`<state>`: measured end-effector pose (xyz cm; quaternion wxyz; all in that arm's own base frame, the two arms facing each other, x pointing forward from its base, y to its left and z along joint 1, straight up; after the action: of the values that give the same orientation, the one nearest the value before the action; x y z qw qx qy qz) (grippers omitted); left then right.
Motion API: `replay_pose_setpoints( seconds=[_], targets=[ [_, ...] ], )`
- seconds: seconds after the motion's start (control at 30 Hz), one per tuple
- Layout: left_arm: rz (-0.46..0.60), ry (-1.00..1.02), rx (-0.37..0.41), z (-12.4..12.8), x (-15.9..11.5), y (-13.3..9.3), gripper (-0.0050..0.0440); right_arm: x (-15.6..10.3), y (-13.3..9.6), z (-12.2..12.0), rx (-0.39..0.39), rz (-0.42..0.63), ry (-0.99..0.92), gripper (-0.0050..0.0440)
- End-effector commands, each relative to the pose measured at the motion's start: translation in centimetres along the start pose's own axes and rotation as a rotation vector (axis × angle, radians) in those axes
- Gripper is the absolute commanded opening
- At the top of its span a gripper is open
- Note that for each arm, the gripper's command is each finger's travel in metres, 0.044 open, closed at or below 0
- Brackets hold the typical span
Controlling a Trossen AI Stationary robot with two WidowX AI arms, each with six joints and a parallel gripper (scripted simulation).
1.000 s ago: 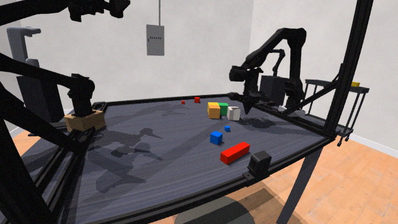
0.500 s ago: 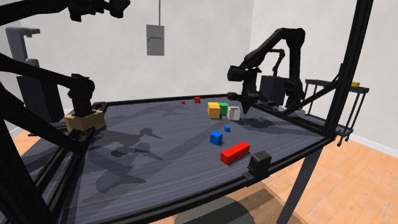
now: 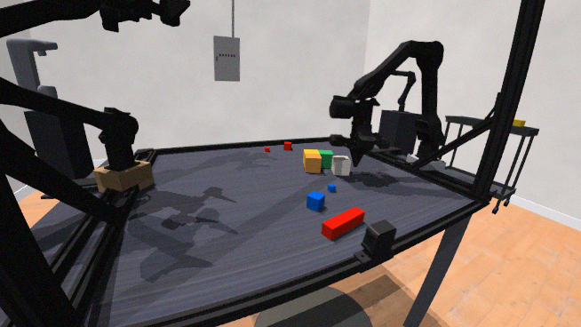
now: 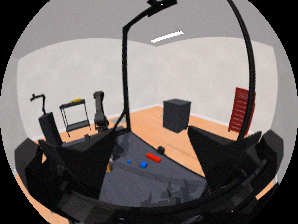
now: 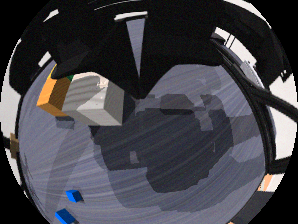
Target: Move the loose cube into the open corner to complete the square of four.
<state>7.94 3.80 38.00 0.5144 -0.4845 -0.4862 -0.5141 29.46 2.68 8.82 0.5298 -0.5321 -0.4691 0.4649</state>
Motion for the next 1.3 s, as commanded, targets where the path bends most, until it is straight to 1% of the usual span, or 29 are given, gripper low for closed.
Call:
replay_pose_setpoints(
  seconds=[0.0, 1.27],
  targets=[
    [0.000, -0.006, -0.002, 0.0, 0.0, 0.0, 0.0400, 0.0, 0.2, -0.3, 0.006, 0.002, -0.002, 0.0000],
    [0.000, -0.006, -0.002, 0.0, 0.0, 0.0, 0.0400, 0.1, 0.2, -2.5, 0.006, 0.002, -0.002, 0.0000]
  ],
)
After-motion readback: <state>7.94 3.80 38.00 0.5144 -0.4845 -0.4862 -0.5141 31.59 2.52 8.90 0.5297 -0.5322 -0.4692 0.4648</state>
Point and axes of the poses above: on each arm, the point midway between the two fingers, 35 mm back from their tips, its own y axis out along the fingers, its own z axis across the jaws, x = y × z, the point moved 8 cm from there along -y, back along the fingers, and after that the axes turned 3 degrees about y, right-handed, at the moved point
